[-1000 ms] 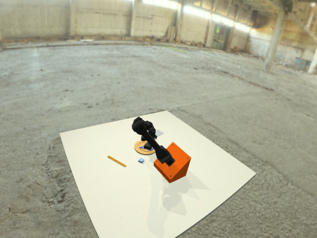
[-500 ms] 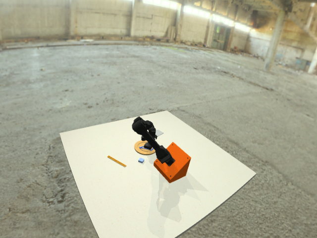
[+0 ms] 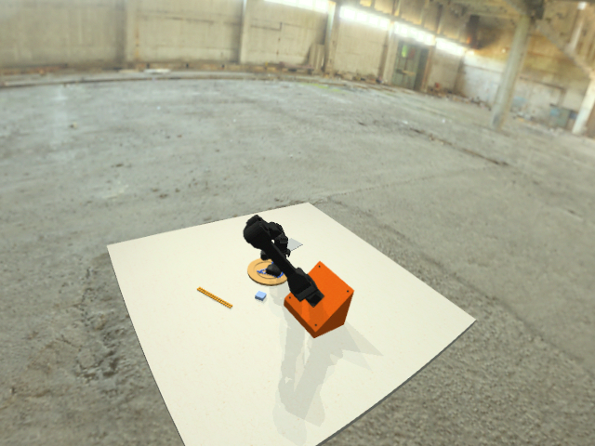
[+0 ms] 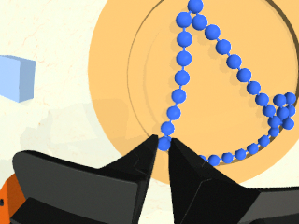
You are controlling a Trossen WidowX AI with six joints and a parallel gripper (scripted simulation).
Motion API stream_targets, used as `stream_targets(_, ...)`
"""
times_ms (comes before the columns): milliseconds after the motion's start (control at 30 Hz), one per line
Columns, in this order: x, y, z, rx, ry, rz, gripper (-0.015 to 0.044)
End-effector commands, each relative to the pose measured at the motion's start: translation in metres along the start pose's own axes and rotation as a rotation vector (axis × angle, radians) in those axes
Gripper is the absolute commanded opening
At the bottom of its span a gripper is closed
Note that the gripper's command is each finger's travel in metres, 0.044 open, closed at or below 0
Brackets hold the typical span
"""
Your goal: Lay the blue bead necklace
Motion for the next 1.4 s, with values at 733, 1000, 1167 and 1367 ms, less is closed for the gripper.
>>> stream_targets(733, -0.0028, 0.0011, -0.0002, 0.001, -0.002, -0.001, 0.0368)
stream_targets(1000, 0.0008, 0.0019, 0.0, -0.004, 0.002, -0.007, 0.044)
stream_targets(1167, 0.0008, 0.0019, 0.0, -0.004, 0.002, -0.007, 0.044)
stream_targets(1367, 0.0008, 0.0019, 0.0, -0.004, 0.002, -0.007, 0.044)
Point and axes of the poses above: the point midway between the two fingers, 35 mm back from their tips, its own x axis back along the fingers, its own y axis across the jaws, z = x × y, the point moved 7 cm from there along x, back along the fingers, and after that the axes turned 8 degrees about x, right-handed, at the moved point
